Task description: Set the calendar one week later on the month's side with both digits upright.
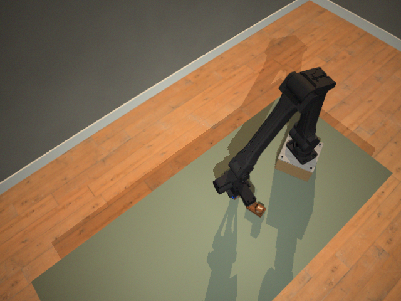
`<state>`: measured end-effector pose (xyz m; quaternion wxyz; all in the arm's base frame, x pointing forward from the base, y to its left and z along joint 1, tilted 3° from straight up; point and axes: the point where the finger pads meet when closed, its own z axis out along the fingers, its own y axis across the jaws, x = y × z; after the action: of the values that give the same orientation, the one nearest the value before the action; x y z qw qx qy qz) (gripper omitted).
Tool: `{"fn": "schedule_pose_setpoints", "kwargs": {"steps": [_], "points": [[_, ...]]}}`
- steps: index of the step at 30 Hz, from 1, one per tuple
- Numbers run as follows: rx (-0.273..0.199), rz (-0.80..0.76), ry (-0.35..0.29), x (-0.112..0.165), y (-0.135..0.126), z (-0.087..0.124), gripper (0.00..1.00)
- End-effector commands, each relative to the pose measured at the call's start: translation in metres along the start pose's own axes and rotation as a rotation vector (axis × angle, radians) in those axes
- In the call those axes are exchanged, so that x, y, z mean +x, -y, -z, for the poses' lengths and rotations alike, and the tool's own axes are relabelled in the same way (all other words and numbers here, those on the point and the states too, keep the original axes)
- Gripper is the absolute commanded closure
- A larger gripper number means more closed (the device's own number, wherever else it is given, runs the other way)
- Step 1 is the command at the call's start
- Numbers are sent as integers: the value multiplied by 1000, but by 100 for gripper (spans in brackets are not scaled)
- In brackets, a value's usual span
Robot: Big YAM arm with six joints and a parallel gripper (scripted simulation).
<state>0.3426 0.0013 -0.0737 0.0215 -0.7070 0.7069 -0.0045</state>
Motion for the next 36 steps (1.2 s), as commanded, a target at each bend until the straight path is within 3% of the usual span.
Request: {"fn": "schedule_pose_setpoints", "kwargs": {"steps": [1,36], "points": [[22,8,3,-5,8,2,73],[13,8,3,-5,6,-1,73]]}}
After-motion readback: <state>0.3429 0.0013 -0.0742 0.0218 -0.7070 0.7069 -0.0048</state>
